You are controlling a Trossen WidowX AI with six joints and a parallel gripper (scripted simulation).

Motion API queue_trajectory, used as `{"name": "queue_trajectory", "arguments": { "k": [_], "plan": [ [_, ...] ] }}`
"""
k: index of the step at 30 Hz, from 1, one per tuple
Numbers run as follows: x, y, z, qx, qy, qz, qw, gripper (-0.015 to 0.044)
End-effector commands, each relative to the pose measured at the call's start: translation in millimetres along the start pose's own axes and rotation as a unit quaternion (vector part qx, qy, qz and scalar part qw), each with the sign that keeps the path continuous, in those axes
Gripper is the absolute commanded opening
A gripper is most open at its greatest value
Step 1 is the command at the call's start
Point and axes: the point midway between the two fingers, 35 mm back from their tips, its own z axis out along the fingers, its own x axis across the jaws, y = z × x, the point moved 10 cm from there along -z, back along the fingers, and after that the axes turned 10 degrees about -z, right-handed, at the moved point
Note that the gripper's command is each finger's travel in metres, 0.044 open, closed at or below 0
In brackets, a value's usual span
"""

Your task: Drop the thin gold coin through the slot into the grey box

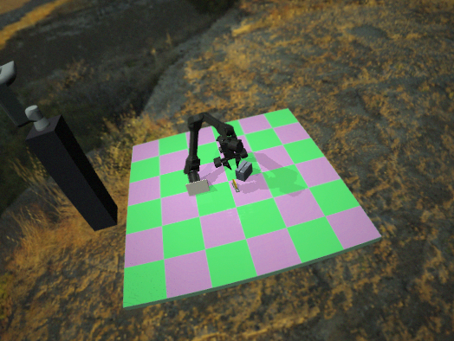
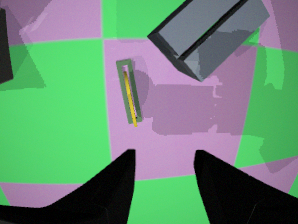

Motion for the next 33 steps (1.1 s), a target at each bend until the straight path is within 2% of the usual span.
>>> {"name": "queue_trajectory", "arguments": {
  "k": [1, 8, 12, 33],
  "plan": [
    [-1.4, -13.4, 18.4, -0.045, 0.056, -0.094, 0.993, 0.0161],
    [-0.7, -11.0, 20.1, -0.045, 0.056, -0.094, 0.993, 0.0161],
    [3.0, -8.4, 50.9, -0.045, 0.056, -0.094, 0.993, 0.0161],
    [6.3, -5.0, 88.2, -0.045, 0.055, -0.094, 0.993, 0.0161]
  ]
}}
